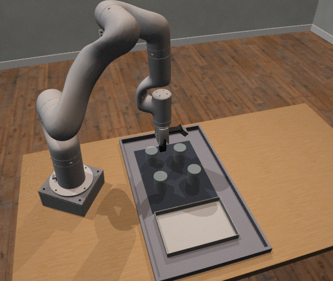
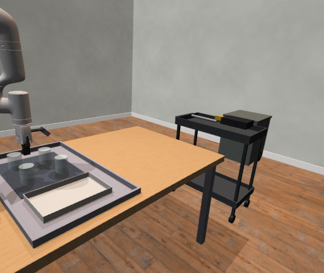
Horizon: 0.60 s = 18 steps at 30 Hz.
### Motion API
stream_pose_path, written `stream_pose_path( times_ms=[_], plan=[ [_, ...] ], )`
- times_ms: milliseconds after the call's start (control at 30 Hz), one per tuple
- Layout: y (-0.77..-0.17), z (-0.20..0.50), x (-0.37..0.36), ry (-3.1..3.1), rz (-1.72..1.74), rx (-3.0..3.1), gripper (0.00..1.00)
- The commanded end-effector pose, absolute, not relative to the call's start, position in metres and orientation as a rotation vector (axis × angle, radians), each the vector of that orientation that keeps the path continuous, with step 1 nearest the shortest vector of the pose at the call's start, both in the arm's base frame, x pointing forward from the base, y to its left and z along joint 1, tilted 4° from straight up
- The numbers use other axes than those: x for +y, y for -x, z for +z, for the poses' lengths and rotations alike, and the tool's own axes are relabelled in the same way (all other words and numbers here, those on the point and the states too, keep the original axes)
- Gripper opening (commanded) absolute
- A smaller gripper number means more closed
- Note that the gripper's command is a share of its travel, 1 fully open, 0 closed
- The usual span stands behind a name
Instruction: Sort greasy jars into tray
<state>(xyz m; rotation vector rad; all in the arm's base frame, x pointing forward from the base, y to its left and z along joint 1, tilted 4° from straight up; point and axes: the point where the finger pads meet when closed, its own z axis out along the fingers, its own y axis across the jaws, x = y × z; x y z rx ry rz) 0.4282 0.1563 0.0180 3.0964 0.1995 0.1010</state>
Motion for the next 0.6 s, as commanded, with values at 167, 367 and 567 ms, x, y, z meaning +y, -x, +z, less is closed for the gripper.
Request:
stream_pose_path(
  times_ms=[167,367,567],
  plan=[
    [-0.4279,0.0184,0.1564,-3.096,0.104,0.2,0.0],
    [-0.4271,0.0183,0.1563,-3.096,0.104,0.2,0.0],
    [-0.4263,0.0183,0.1562,-3.096,0.104,0.2,0.0]
  ],
)
